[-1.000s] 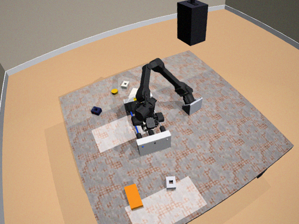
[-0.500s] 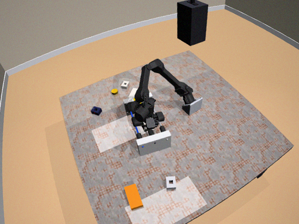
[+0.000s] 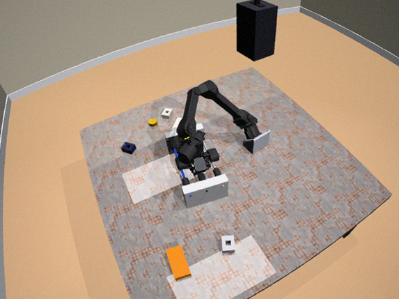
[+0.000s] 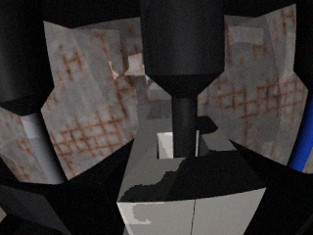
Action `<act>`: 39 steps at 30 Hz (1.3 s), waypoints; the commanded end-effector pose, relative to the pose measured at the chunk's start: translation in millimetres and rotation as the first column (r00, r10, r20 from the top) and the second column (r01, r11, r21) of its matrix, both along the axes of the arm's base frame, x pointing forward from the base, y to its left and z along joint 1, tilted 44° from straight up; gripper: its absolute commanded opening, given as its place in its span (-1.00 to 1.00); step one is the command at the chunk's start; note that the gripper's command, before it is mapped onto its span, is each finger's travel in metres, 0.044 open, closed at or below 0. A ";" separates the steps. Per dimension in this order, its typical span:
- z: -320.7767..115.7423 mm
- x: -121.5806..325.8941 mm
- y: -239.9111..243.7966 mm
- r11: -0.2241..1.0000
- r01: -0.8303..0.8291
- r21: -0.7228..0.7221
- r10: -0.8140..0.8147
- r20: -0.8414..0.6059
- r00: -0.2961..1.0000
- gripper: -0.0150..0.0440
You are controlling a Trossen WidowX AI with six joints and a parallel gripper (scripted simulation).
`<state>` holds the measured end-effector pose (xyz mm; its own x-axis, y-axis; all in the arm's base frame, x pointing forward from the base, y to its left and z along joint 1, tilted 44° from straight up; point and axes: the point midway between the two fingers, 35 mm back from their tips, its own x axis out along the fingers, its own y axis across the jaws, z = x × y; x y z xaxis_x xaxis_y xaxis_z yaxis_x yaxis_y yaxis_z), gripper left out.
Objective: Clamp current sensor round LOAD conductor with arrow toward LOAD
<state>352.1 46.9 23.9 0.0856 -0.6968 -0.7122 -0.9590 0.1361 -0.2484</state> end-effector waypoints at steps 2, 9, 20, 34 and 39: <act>0.0 0.0 0.0 1.000 0.000 0.000 0.000 0.000 1.000 -0.31; 0.0 0.0 0.0 1.000 0.000 0.000 0.000 0.000 1.000 0.31; 0.0 0.0 0.0 1.000 0.000 0.000 0.000 0.000 1.000 0.38; 0.0 0.0 0.0 1.000 0.000 0.000 0.000 0.000 1.000 0.38; 0.0 0.0 0.0 1.000 0.000 0.000 0.000 0.000 1.000 0.38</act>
<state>352.4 47.1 23.9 0.0872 -0.6961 -0.7127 -0.9585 0.1363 -0.2503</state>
